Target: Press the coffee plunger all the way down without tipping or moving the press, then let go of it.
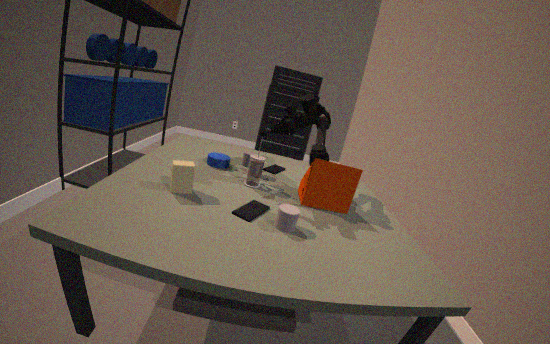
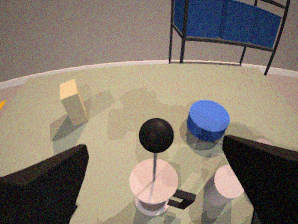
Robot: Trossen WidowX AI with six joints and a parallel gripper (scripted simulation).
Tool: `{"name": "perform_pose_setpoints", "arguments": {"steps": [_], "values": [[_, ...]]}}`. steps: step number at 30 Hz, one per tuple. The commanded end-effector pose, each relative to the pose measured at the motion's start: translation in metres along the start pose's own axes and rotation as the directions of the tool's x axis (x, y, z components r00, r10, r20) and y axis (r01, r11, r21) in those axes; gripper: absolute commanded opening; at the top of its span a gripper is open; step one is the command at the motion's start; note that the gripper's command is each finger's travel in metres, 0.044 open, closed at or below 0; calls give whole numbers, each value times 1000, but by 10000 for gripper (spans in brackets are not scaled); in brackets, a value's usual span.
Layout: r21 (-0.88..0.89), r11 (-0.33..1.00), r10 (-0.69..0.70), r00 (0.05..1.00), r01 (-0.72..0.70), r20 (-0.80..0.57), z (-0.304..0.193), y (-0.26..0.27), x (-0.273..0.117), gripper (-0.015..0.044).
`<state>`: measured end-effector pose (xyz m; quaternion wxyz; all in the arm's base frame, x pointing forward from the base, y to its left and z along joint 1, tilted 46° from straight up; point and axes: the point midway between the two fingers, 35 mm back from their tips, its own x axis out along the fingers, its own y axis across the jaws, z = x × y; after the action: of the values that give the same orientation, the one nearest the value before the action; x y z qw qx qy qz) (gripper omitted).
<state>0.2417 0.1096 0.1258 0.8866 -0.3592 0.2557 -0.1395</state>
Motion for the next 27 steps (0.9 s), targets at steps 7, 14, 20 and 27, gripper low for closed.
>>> {"name": "perform_pose_setpoints", "arguments": {"steps": [7, 14, 20, 27], "values": [[3, 1000, 1, 1000, -1, -3, -2, 0, 15, 440], [3, 1000, 0, 1000, 0, -1, -2, 0, 26, 440], [2, 1000, -4, 1000, 4, 5, -1, -2, 35, 440], [2, 1000, -5, 1000, 5, 6, -1, -3, 37, 335]]}}
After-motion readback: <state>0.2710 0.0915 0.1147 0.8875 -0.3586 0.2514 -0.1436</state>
